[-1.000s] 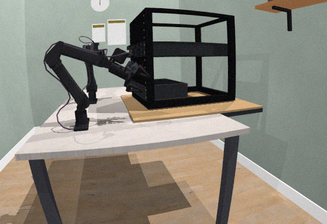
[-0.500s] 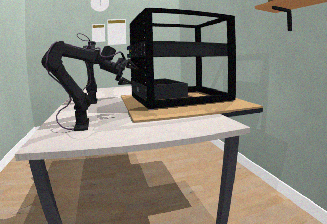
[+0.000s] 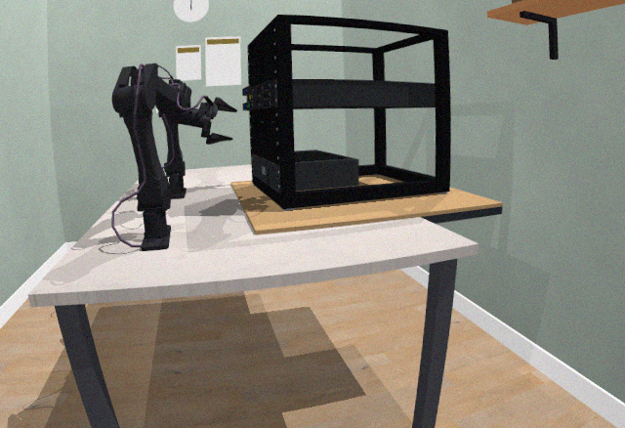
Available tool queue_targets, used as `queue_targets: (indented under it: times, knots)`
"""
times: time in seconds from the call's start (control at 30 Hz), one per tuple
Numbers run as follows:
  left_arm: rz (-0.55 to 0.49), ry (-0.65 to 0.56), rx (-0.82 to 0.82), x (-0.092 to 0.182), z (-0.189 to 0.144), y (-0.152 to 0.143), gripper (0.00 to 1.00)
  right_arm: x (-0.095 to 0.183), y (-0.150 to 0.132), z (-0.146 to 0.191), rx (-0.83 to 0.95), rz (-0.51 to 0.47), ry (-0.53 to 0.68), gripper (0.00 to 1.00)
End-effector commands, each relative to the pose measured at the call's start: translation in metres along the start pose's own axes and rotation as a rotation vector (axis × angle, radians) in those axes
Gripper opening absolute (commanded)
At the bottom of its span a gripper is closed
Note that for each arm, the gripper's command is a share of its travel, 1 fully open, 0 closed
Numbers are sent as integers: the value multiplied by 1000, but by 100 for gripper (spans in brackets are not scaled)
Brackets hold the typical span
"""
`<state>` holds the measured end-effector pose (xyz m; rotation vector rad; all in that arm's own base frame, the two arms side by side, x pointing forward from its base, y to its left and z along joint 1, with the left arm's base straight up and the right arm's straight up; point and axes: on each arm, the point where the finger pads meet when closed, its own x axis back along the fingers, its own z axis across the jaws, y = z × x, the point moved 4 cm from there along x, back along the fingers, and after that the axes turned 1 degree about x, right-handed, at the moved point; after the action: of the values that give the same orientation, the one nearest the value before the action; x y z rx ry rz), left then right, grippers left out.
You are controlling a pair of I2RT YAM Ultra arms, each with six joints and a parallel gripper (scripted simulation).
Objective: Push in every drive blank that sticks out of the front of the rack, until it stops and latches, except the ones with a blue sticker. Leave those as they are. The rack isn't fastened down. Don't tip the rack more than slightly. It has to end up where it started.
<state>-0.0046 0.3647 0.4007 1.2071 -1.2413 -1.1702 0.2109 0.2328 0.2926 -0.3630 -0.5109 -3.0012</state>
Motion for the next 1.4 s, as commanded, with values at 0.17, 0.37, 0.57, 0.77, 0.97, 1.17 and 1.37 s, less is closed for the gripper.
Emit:
queue_targets:
  times: [0.17, 0.37, 0.57, 0.77, 0.97, 1.17, 1.37]
  knots:
    - [-32, 15, -9, 7, 3, 15, 100, 37, -77, 76, -226, -78, 154, 100]
    - [-32, 15, -9, 7, 3, 15, 100, 47, -99, 94, -283, -66, 197, 100]
    - [-32, 15, -9, 7, 3, 15, 100, 52, -120, 93, -269, -63, 219, 100]
    - [-32, 15, -9, 7, 3, 15, 100, 62, -117, 108, -321, -56, 236, 100]
    - [-32, 15, -9, 7, 3, 15, 100, 60, -117, 110, -327, -63, 238, 100]
    - [-32, 15, -9, 7, 3, 15, 100, 63, -119, 110, -328, -58, 240, 100]
    - [-32, 15, -9, 7, 3, 15, 100, 63, -119, 110, -328, -58, 240, 100]
